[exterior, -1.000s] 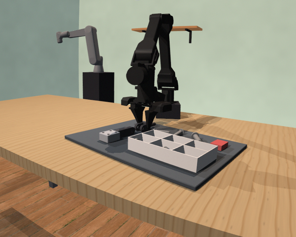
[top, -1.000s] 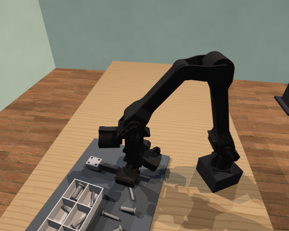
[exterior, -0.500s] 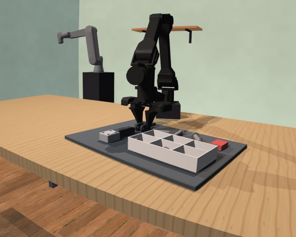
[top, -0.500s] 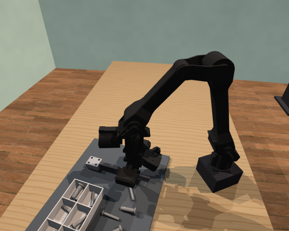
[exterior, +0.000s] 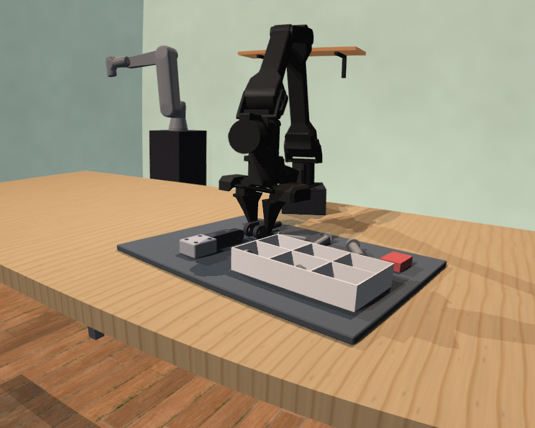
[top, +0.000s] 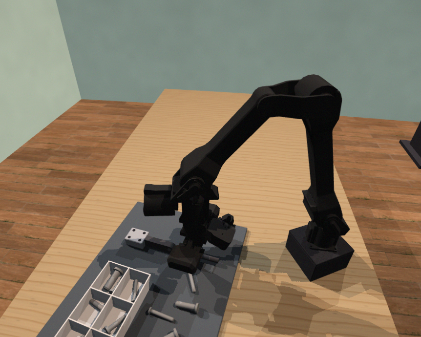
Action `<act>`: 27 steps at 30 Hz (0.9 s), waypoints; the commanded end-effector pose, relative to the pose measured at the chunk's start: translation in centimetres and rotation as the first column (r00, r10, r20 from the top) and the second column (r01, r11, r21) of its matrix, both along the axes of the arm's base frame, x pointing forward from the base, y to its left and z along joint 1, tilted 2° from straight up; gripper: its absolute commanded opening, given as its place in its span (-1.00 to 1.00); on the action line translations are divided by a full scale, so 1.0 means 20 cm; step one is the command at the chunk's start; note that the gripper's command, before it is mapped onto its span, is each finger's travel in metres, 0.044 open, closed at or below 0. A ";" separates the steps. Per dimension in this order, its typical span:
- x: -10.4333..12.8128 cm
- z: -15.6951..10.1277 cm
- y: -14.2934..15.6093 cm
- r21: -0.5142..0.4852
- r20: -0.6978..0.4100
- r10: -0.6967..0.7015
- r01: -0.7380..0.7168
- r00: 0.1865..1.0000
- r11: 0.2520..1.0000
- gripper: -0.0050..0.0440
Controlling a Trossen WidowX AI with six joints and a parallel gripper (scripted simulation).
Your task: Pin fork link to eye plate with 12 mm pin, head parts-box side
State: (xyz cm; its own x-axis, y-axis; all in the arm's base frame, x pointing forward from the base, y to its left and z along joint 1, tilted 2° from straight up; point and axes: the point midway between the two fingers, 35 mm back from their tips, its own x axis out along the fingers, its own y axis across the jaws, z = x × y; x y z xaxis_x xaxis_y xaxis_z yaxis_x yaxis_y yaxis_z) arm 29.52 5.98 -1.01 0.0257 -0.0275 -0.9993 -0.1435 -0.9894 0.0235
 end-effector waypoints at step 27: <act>0.03 0.00 0.00 -0.001 -0.010 0.007 -0.007 1.000 1.000 -0.28</act>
